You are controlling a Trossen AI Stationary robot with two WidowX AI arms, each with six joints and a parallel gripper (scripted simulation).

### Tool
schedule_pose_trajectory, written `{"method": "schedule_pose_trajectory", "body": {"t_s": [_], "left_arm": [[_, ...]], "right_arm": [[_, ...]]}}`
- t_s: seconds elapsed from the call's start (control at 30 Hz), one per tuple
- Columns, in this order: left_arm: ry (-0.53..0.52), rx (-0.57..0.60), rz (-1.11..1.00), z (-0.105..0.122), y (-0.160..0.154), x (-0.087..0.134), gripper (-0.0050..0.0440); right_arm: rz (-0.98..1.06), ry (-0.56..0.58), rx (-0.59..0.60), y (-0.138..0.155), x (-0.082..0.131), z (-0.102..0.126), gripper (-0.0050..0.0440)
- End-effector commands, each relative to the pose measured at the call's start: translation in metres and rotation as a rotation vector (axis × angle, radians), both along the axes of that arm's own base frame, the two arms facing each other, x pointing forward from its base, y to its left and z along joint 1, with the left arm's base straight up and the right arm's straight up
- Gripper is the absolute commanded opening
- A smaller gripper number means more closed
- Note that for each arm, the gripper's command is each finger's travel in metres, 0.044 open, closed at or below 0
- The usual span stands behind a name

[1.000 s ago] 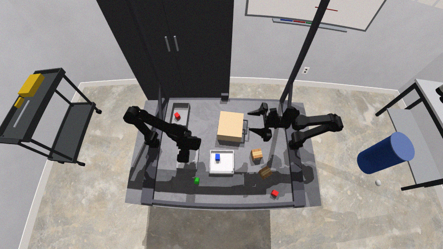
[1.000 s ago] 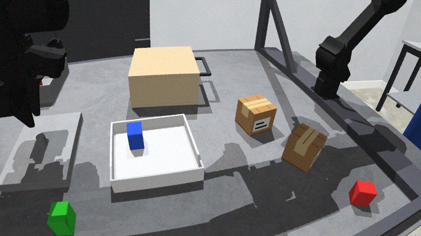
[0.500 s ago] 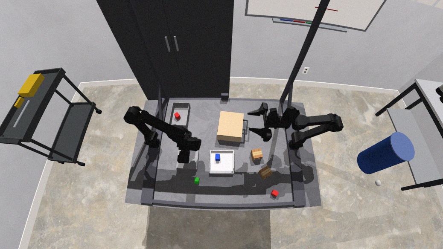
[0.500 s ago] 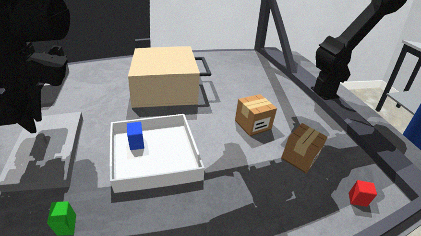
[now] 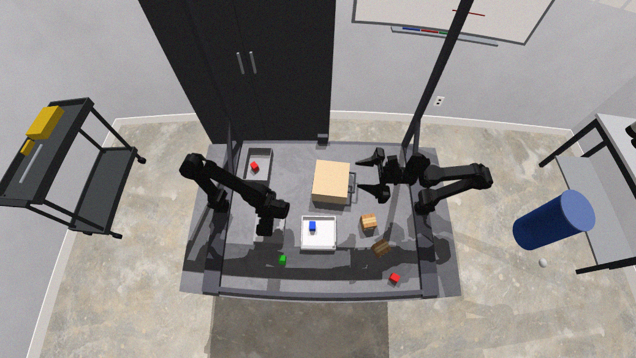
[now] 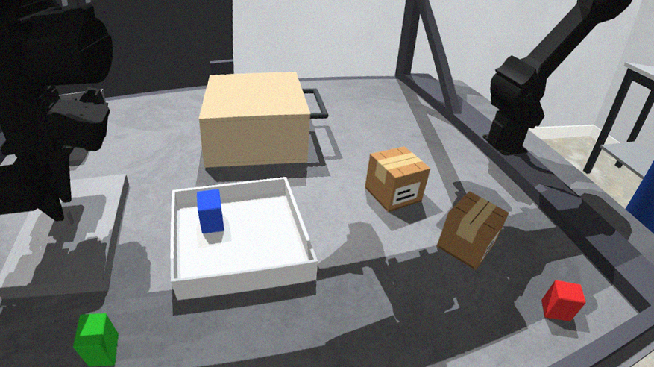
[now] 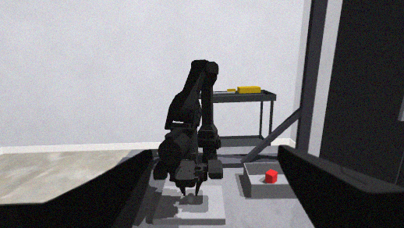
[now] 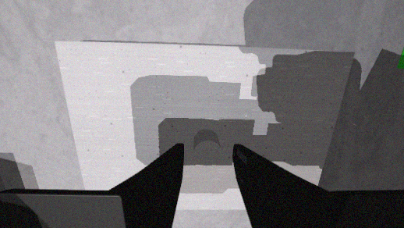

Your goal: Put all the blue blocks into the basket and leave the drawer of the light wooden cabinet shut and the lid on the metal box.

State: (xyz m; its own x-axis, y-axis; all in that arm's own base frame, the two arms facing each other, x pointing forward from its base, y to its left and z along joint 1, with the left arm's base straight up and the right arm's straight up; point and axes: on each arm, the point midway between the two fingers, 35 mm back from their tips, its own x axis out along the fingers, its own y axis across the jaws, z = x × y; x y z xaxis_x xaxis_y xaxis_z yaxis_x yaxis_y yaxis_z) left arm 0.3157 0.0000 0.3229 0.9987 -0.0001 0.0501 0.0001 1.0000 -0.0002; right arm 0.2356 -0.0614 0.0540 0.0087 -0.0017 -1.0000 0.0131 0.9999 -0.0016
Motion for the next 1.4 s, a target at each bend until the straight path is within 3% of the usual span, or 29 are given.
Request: {"method": "schedule_pose_trajectory", "body": {"t_s": [0.0,0.27,0.37,0.4,0.87,1.17,1.37], "left_arm": [[-0.028,0.002,0.001,0.009,0.0,-0.003,0.04],[-0.028,0.002,0.001,0.009,0.0,-0.003,0.04],[-0.028,0.002,0.001,0.009,0.0,-0.003,0.04],[-0.028,0.002,0.001,0.009,0.0,-0.003,0.04],[-0.028,0.002,0.001,0.009,0.0,-0.003,0.04],[-0.028,0.002,0.001,0.009,0.0,-0.003,0.04],[-0.028,0.002,0.001,0.009,0.0,-0.003,0.04]], "right_arm": [[-0.011,-0.001,-0.002,-0.002,-0.001,-0.008,0.015],[-0.011,-0.004,-0.003,-0.002,0.001,-0.021,0.015],[-0.01,-0.025,-0.008,-0.004,0.008,-0.011,0.015],[-0.01,-0.034,-0.01,-0.004,0.008,-0.009,0.0],[-0.01,-0.033,-0.01,-0.004,0.008,-0.009,-0.0002],[-0.01,-0.045,-0.013,-0.004,0.008,0.004,-0.0005],[-0.011,-0.048,-0.014,-0.004,0.008,0.015,-0.005]]}}
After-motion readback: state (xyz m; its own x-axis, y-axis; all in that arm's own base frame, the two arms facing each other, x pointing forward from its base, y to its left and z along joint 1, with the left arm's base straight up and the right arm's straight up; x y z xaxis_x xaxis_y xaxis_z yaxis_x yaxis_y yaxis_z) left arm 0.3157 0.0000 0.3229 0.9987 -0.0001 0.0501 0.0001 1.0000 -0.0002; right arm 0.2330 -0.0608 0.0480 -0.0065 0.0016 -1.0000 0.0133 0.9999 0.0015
